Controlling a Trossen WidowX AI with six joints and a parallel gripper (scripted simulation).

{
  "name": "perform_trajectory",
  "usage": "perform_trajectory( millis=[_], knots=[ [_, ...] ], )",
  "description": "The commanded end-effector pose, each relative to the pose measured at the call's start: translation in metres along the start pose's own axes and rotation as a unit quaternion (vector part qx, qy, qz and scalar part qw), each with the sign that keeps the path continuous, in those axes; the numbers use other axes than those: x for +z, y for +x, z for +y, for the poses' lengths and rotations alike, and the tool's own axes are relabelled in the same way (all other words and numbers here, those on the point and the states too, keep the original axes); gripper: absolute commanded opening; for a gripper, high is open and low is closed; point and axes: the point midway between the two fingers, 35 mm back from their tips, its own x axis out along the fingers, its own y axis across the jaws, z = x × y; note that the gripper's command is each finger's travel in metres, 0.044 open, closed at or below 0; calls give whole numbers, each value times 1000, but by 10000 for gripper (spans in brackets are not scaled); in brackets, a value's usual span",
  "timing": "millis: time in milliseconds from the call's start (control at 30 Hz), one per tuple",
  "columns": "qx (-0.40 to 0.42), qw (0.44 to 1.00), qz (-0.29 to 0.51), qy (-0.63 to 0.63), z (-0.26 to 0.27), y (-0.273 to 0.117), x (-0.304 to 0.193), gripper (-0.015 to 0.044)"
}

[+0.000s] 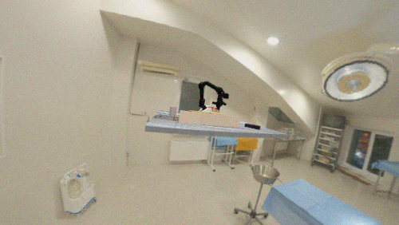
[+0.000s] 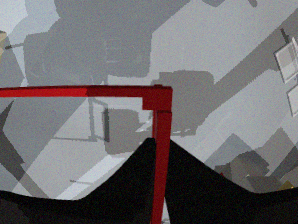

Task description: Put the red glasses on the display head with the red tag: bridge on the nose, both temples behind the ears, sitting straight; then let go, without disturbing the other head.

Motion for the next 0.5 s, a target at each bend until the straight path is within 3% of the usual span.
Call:
perform_trajectory(
  millis=[0,467],
  knots=[
    [-9,995,20,-95,-4,-10,13,0],
    [-9,895,96,-435,-5,-40,66,0]
  ],
)
